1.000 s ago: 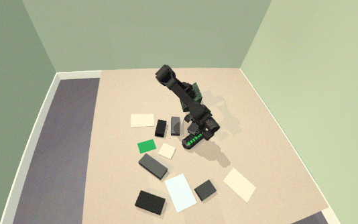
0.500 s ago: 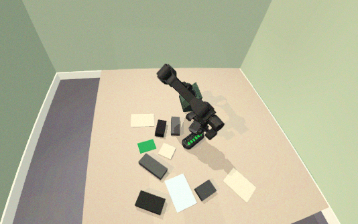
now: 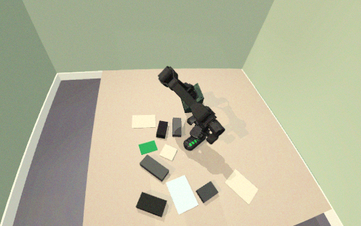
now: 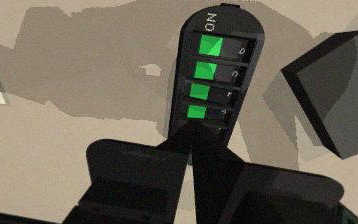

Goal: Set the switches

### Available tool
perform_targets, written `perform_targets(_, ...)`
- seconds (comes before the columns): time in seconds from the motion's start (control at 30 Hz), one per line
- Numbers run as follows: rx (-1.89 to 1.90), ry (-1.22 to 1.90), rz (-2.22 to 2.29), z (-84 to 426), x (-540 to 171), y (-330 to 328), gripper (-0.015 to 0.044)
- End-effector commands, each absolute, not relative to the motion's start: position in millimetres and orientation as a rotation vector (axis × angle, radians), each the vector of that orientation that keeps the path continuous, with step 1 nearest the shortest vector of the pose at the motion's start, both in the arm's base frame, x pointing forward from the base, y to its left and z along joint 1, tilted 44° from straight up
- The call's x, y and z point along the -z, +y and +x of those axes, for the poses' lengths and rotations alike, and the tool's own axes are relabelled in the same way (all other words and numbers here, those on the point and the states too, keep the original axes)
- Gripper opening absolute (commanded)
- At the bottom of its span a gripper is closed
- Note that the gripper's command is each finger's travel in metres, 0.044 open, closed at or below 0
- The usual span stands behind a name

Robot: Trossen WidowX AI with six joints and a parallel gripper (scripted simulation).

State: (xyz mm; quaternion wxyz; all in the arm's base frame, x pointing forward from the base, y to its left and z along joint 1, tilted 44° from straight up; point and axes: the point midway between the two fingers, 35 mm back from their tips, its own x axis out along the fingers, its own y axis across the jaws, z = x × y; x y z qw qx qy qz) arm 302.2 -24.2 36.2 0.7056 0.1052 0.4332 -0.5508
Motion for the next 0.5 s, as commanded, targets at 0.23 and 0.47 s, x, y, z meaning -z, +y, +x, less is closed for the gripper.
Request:
perform_targets(0.23,1.226,0.964,0.224,301.9,-22.2,-38.5,0.0000)
perform_targets(0.47,1.226,0.963,0.223,301.9,-16.2,-44.4,0.0000)
